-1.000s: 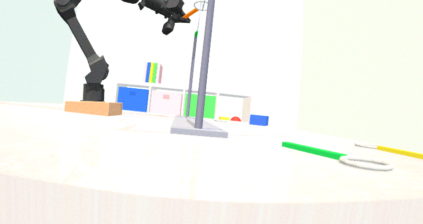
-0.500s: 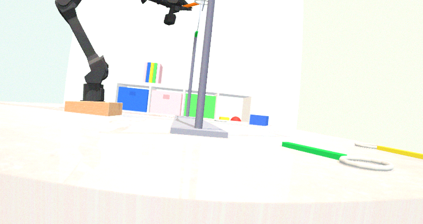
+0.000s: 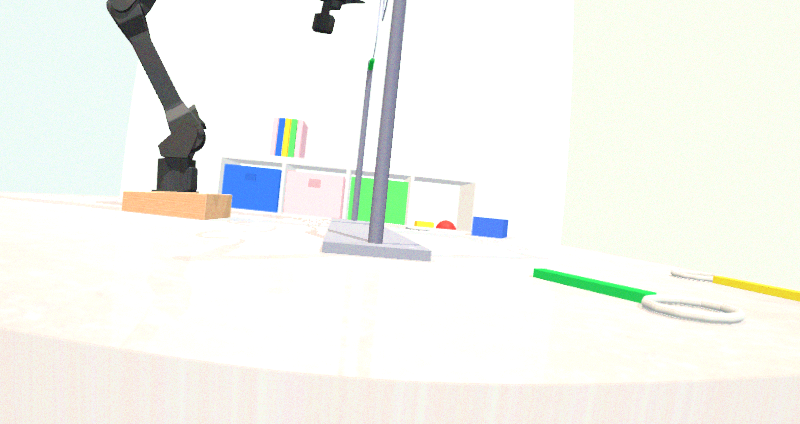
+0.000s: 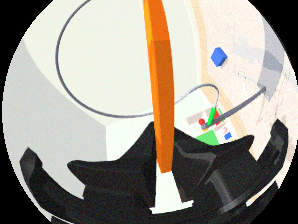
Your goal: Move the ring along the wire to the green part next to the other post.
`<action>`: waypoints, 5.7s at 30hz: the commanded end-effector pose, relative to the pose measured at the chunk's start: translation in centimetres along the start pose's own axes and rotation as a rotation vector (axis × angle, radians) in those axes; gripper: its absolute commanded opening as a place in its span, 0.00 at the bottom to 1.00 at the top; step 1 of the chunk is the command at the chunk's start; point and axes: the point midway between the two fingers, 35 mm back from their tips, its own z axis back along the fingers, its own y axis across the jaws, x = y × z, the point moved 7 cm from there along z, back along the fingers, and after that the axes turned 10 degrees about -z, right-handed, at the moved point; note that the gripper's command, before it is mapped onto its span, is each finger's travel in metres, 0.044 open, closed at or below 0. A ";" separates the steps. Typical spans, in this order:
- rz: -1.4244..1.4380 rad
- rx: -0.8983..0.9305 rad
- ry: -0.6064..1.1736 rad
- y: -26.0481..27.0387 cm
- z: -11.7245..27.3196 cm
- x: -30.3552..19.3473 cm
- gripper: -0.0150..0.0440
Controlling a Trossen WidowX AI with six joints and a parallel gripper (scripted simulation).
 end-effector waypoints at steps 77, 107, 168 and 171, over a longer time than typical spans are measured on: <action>0.771 -0.395 -0.160 0.6 -0.2 -0.6 0.00; 1.100 -0.561 -0.231 0.2 -0.3 -0.7 0.00; 1.770 -0.897 -0.379 -0.5 -0.2 -0.3 0.00; 1.803 -0.913 -0.386 -0.5 -0.2 -0.3 0.00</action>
